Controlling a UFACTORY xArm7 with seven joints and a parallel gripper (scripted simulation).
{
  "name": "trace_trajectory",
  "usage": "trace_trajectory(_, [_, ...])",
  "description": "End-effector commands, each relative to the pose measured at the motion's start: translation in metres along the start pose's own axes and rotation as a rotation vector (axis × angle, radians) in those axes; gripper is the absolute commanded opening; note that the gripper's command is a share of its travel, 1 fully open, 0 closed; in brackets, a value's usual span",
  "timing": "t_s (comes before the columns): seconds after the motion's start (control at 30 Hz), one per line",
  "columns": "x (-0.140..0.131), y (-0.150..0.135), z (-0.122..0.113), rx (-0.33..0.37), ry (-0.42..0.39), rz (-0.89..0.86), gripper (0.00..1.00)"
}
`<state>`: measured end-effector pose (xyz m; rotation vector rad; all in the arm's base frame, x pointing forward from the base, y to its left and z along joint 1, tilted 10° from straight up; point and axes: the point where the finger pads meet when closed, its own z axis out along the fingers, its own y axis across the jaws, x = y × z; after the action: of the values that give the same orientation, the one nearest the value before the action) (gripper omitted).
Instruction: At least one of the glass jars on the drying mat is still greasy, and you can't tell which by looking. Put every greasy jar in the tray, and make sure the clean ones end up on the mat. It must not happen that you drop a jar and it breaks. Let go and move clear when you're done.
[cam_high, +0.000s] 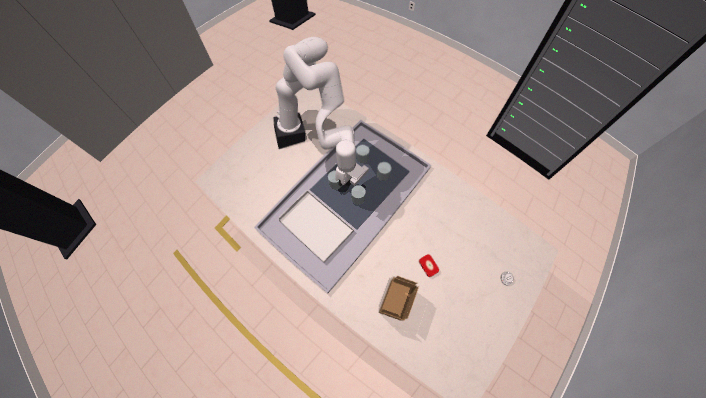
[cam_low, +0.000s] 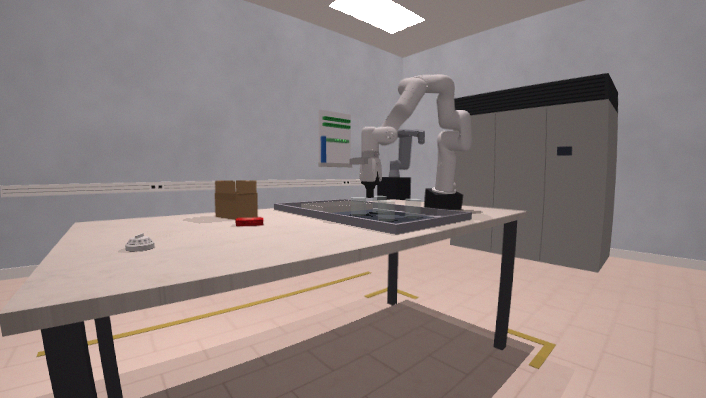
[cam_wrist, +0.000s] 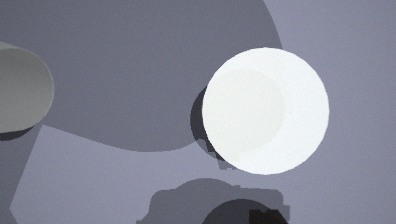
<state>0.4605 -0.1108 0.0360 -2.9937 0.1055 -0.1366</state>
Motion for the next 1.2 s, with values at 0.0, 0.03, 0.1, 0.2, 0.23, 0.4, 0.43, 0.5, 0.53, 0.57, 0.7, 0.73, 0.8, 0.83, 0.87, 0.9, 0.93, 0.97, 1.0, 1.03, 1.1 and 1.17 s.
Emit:
trace_trajectory(0.0, [0.0039,0.0010,0.0133,0.001,0.009,-0.001,0.00])
trace_trajectory(0.03, [0.0039,0.0010,0.0133,0.001,0.009,-0.001,0.00])
trace_trajectory(0.1, [0.0039,0.0010,0.0133,0.001,0.009,-0.001,0.00])
trace_trajectory(0.2, [0.0039,0.0010,0.0133,0.001,0.009,-0.001,0.00])
trace_trajectory(0.23, [0.0039,0.0010,0.0133,0.001,0.009,-0.001,0.00])
trace_trajectory(0.4, [0.0051,0.0010,0.0132,0.001,0.009,-0.001,0.00])
trace_trajectory(0.43, [0.0055,0.0010,0.0132,0.001,0.009,-0.001,0.00])
trace_trajectory(0.5, [0.0059,0.0010,0.0132,0.001,0.009,-0.001,0.00])
trace_trajectory(0.53, [0.0059,0.0010,0.0132,0.001,0.009,-0.001,0.00])
trace_trajectory(0.57, [0.0063,0.0010,0.0132,0.001,0.009,-0.001,0.00])
trace_trajectory(0.7, [0.0079,0.0010,0.0132,0.001,0.009,-0.001,0.00])
trace_trajectory(0.73, [0.0083,0.0010,0.0132,0.001,0.009,-0.001,0.00])
trace_trajectory(0.8, [0.0091,0.0010,0.0132,0.001,0.009,-0.001,0.00])
trace_trajectory(0.83, [0.0095,0.0010,0.0132,0.001,0.009,-0.001,0.00])
trace_trajectory(0.87, [0.0099,0.0010,0.0132,0.001,0.009,-0.001,0.00])
trace_trajectory(0.9, [0.0103,0.0010,0.0132,0.001,0.009,-0.001,0.00])
trace_trajectory(0.93, [0.0107,0.0010,0.0132,0.001,0.009,-0.001,0.00])
trace_trajectory(0.97, [0.0111,0.0010,0.0132,0.001,0.009,-0.001,0.00])
trace_trajectory(1.0, [0.0115,0.0010,0.0132,0.001,0.009,-0.001,0.00])
trace_trajectory(1.03, [0.0119,0.0010,0.0132,0.001,0.009,-0.001,0.00])
trace_trajectory(1.1, [0.0119,0.0010,0.0132,0.001,0.009,-0.001,0.00])
trace_trajectory(1.17, [0.0127,0.0010,0.0132,0.001,0.009,-0.001,0.00])
